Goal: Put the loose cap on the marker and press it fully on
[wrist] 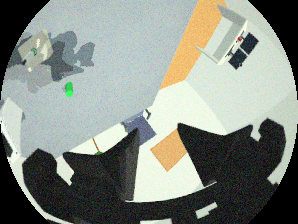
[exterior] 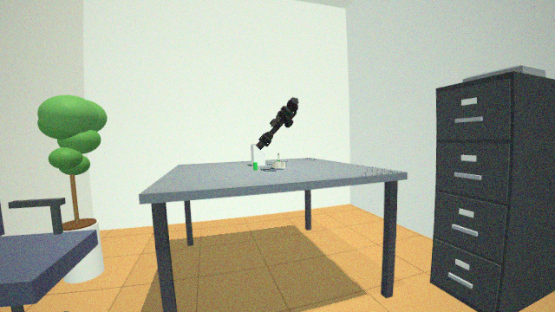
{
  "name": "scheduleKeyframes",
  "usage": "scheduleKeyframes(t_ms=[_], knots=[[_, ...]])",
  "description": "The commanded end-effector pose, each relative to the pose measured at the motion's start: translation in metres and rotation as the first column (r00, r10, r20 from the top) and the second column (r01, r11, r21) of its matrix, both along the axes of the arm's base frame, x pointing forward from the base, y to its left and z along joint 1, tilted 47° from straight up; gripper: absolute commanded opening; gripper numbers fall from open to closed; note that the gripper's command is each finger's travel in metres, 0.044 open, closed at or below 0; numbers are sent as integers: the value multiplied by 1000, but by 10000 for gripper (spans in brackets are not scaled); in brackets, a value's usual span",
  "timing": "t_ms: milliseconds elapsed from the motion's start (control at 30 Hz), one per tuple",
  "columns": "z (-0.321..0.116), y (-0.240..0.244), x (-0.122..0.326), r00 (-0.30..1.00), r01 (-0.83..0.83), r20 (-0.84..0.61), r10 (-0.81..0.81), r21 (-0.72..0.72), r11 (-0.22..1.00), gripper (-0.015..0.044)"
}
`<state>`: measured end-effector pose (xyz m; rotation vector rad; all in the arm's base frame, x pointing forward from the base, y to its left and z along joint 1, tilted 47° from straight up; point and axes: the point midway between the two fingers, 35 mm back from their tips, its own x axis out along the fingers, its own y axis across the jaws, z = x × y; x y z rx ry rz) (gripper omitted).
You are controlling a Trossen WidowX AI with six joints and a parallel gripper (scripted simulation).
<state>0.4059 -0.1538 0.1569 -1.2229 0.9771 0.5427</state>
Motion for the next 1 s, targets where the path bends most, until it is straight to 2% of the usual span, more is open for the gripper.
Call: scheduleKeyframes(t_ms=[0,200,300,400,733,967], knots=[[-64,0,-22,987,71,-158,-37,216,974,235],[-148,15,-69,909,299,-412,-64,538,788,235],[-177,27,-94,848,443,-527,-60,643,624,235],[-192,47,-109,771,595,-636,-39,696,402,235],[-194,48,-111,764,606,-644,-36,697,383,235],[-218,73,-107,764,606,-644,-35,698,382,235]])
